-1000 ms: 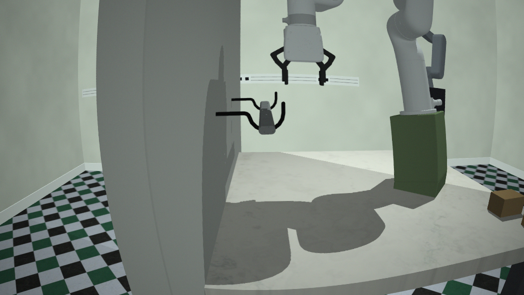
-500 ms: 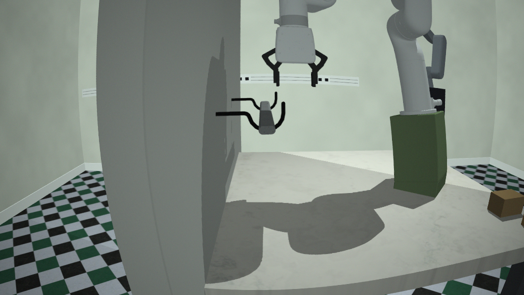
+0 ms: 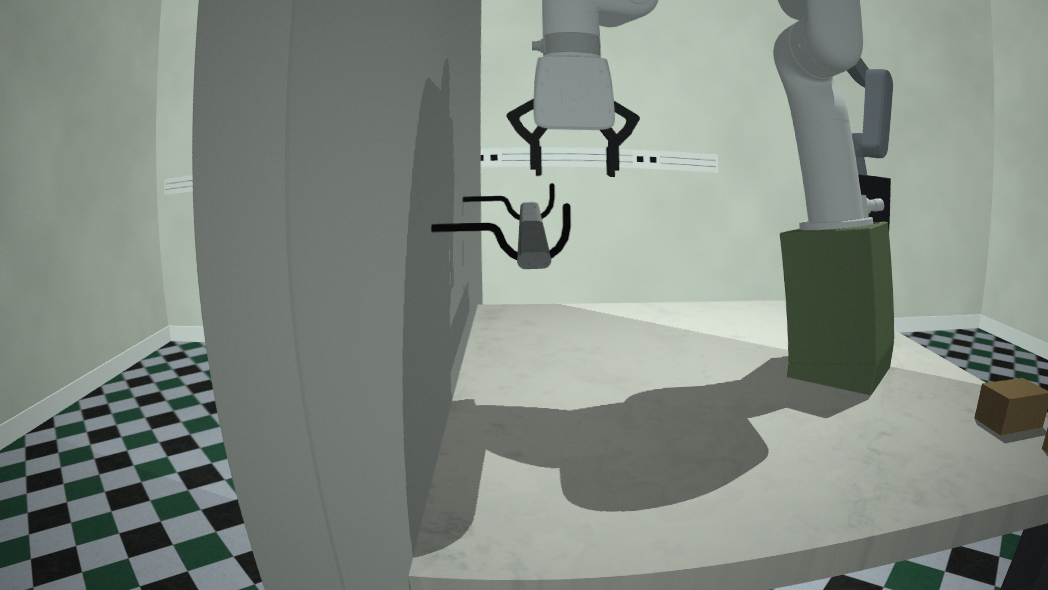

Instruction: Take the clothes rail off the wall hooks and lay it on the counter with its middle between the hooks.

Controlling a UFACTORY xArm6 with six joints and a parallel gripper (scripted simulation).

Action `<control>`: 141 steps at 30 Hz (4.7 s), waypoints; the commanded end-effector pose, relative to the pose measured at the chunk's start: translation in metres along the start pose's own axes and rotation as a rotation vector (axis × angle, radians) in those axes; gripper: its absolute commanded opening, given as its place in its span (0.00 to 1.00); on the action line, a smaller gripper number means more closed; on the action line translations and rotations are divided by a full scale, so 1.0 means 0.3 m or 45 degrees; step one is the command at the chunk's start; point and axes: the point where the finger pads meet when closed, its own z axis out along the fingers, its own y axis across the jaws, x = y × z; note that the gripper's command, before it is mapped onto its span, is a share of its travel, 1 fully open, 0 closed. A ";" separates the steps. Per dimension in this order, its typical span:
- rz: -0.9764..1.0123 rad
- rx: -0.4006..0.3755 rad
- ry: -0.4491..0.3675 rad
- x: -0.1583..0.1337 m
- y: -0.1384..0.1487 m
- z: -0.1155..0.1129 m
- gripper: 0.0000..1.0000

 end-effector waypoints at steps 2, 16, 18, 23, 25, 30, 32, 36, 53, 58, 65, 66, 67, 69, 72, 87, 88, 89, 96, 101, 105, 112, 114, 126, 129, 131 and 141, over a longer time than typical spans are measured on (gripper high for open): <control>0.000 0.005 0.000 0.000 -0.037 0.003 1.00; 0.000 0.005 0.000 0.000 -0.103 0.016 1.00; 0.000 0.005 0.000 0.000 -0.114 0.018 1.00; 0.000 0.005 0.000 0.000 -0.130 0.021 1.00; 0.000 0.005 0.000 0.000 -0.141 0.023 1.00; 0.000 0.005 0.000 0.000 -0.168 0.028 1.00; 0.000 0.005 0.000 0.000 -0.179 0.031 1.00; 0.000 0.005 0.000 0.000 -0.192 0.033 1.00; 0.000 0.005 0.000 0.000 -0.192 0.046 1.00; 0.000 0.005 0.000 0.000 -0.192 0.053 1.00; 0.000 0.005 0.000 0.000 -0.192 0.069 1.00; 0.000 0.005 0.000 0.000 -0.192 0.071 1.00; 0.000 0.005 0.000 0.000 -0.192 0.073 1.00; 0.000 0.005 0.000 0.000 -0.192 0.078 1.00; 0.000 0.005 0.000 0.000 -0.192 0.080 1.00; 0.000 0.005 0.000 0.000 -0.192 0.113 1.00; 0.000 0.005 0.000 0.000 -0.192 0.113 1.00; 0.000 0.005 0.000 0.000 -0.192 0.113 1.00; 0.000 0.005 0.000 0.000 -0.192 0.129 1.00; 0.000 0.005 0.000 0.000 -0.192 0.140 1.00; 0.000 0.005 0.000 0.000 -0.192 0.147 1.00; 0.000 0.005 0.000 0.000 -0.192 0.160 1.00; 0.000 0.005 0.000 0.000 -0.192 0.165 1.00; 0.000 0.005 0.000 0.000 -0.192 0.184 1.00; 0.000 0.005 0.000 0.000 -0.192 0.184 1.00; 0.000 0.005 0.000 0.000 -0.192 0.185 1.00; 0.000 0.005 0.000 0.000 -0.192 0.184 1.00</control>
